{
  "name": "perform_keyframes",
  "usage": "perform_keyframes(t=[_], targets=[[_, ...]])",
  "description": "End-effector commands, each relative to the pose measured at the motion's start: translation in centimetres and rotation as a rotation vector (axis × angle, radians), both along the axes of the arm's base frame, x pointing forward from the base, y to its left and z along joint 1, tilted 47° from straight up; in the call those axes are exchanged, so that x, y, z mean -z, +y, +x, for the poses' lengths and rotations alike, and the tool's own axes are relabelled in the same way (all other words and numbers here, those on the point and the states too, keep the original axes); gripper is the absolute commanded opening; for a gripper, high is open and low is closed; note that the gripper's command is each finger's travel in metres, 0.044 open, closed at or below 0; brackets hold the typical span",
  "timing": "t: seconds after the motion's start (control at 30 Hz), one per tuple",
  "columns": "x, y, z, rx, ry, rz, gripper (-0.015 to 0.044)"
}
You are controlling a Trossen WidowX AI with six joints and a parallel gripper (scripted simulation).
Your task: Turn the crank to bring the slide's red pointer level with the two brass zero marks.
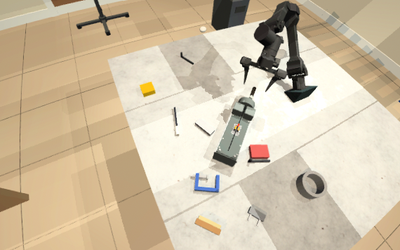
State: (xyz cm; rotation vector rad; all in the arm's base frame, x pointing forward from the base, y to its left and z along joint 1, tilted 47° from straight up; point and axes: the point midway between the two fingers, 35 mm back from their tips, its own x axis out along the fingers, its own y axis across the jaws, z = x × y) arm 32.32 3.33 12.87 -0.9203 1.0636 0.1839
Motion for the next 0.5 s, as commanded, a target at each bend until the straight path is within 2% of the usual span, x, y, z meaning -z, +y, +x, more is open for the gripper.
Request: perform_keyframes(t=[0.0, 0.47], targets=[[0.4, -0.3, -0.2, -0.010, 0.002, 0.001, 0.0440], [2.0, -1.9, -0.2, -0.009, 0.003, 0.002, 0.0440]])
